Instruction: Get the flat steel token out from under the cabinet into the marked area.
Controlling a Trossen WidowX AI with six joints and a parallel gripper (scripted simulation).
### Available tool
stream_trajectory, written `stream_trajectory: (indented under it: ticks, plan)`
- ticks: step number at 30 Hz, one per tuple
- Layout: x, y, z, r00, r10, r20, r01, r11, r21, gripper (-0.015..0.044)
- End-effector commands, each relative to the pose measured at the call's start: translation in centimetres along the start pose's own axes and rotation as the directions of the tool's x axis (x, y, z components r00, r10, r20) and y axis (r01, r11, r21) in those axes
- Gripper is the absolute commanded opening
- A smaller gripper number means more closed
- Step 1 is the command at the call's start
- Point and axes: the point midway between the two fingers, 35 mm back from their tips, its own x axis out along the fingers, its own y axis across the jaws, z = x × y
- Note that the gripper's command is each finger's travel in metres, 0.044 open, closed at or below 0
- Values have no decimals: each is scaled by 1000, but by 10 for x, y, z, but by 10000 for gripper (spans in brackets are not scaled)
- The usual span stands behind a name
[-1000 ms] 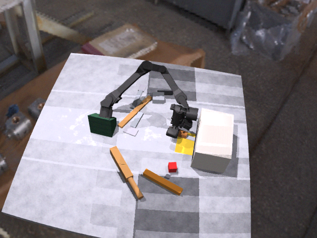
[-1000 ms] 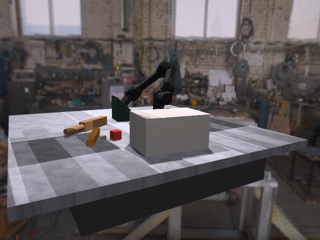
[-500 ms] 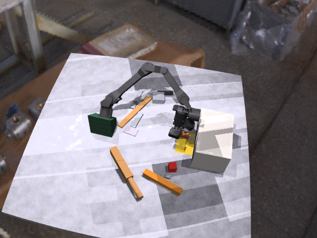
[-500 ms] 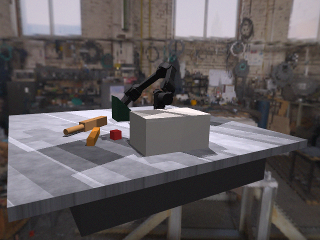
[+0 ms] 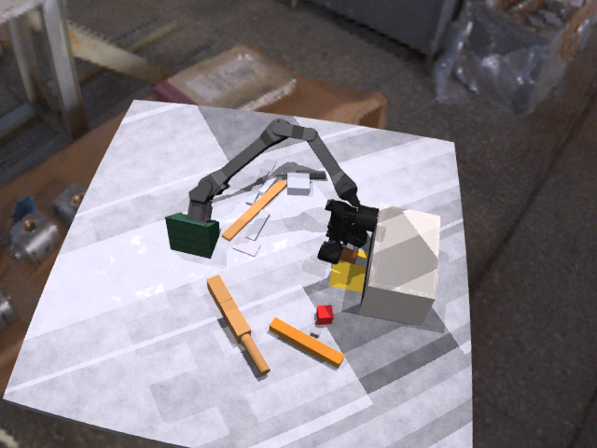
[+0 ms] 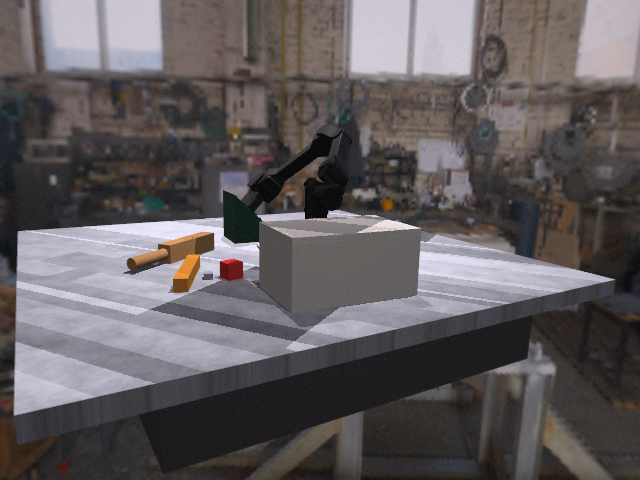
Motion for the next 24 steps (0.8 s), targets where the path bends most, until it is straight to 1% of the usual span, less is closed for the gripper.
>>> stream_trajectory:
  ticks: [1,24]
  plan:
    - [1,-10,1,1000,-12,3,12,1000,1,0]
    - [1,-15,0,1000,-12,3,12,1000,1,0]
